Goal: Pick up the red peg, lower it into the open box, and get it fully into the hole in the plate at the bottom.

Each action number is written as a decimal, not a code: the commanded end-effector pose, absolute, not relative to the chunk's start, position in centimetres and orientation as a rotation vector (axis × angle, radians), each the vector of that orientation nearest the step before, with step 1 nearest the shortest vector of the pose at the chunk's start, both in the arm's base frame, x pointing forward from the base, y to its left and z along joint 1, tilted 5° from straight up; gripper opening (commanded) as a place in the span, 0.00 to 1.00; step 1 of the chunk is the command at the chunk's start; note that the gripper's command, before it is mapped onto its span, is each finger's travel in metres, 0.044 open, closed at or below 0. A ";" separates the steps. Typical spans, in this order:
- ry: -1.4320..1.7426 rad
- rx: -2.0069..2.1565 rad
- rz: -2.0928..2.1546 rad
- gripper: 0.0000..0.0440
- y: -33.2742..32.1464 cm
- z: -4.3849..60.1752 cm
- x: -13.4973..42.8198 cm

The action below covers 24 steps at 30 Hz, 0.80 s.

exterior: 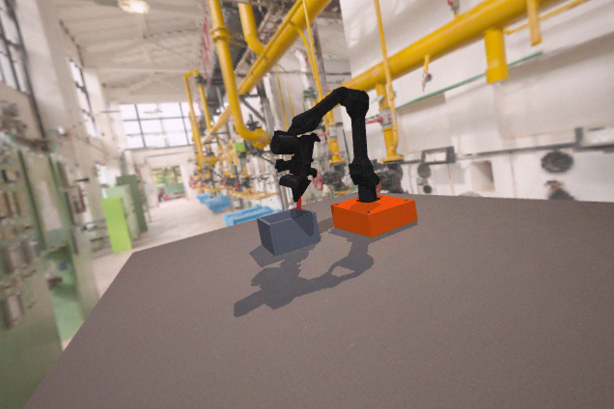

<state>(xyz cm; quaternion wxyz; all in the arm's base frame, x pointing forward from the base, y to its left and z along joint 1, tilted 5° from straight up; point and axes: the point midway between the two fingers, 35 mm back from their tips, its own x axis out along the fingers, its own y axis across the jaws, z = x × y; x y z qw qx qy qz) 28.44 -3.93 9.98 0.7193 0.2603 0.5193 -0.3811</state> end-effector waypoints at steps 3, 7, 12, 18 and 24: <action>1.144 0.606 -0.861 0.00 -5.7 9.4 29.5; 1.140 0.629 -0.875 0.01 -7.0 8.9 30.1; 1.146 0.656 -0.886 0.01 -8.2 8.2 30.6; 1.164 0.681 -0.894 0.02 -9.1 6.8 31.2; 1.200 0.679 -0.898 0.08 -9.6 4.7 31.3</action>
